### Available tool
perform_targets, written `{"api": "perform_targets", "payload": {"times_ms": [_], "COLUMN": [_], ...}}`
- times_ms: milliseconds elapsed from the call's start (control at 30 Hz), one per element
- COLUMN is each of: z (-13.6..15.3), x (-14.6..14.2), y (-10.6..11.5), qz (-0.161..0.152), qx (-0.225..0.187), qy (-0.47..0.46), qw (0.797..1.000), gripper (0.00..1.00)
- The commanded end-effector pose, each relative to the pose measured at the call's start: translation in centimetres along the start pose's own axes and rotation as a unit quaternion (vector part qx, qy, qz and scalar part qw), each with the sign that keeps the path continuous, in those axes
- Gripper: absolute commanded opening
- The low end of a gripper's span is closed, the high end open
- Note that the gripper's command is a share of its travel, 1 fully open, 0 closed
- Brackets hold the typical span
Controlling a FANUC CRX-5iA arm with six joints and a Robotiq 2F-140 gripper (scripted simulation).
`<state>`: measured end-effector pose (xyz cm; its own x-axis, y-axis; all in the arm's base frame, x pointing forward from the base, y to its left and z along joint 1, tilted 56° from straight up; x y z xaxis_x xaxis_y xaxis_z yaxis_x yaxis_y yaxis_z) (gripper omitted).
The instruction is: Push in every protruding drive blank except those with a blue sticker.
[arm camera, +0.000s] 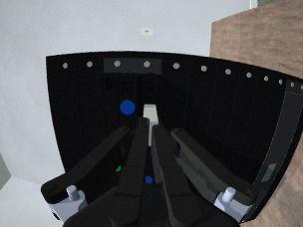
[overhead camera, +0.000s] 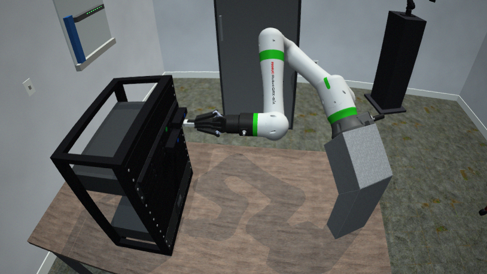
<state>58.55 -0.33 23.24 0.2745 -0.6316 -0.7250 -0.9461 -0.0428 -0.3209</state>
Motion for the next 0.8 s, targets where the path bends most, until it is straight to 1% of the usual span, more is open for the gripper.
{"api": "perform_targets", "payload": {"times_ms": [0,767], "z": [0.01,0.02], "x": [-0.02,-0.02], "y": [-0.01,-0.49], "qz": [0.0,0.0], "qx": [0.0,0.0], "qy": [0.0,0.0], "qw": [1.0,1.0], "gripper": [0.0,0.0]}}
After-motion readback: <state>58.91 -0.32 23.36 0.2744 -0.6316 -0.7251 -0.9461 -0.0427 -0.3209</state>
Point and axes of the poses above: the point where the finger pads meet when closed, its own y axis back along the fingers, its own x axis across the jaws, z = x × y, the point moved 3 cm from there along y, back along the fingers, and after that the axes turned 14 degrees about -y, right-handed, at the moved point
